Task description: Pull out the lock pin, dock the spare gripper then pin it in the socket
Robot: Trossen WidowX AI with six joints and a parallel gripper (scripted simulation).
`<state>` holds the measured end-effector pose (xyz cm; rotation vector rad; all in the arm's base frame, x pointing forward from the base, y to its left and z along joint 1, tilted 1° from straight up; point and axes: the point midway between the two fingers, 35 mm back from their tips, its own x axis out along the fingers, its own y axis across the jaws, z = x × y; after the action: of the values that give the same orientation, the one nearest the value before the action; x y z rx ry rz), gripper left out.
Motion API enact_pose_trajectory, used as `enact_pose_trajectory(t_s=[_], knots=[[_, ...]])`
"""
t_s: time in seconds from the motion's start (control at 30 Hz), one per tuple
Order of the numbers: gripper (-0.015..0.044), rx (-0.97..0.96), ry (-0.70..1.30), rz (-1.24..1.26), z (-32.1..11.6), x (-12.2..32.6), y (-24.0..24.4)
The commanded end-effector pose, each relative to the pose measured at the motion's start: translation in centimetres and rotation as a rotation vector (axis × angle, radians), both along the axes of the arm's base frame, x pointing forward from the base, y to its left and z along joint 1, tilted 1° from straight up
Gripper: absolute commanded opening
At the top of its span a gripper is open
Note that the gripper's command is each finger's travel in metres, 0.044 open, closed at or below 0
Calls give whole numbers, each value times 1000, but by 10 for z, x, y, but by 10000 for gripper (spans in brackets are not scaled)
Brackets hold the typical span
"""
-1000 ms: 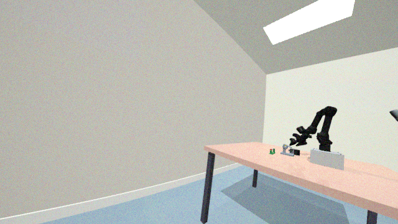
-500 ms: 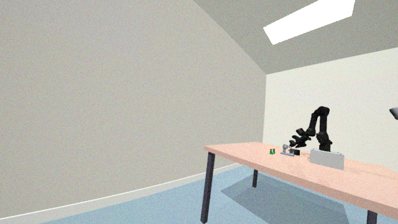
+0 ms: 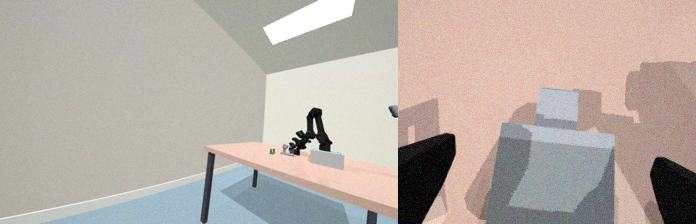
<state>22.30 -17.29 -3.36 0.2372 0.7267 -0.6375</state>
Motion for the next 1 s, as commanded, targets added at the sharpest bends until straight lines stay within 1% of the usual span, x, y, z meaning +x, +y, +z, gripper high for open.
enact_pose_trajectory(t_s=[0.0,0.4,0.7,0.93,0.97], knots=[[440,6,8,4,-8,-3,3],[440,7,9,4,-23,-6,6],[204,7,9,4,-23,-6,6],[157,7,9,4,-23,-6,5],[131,7,9,4,-23,-6,5]])
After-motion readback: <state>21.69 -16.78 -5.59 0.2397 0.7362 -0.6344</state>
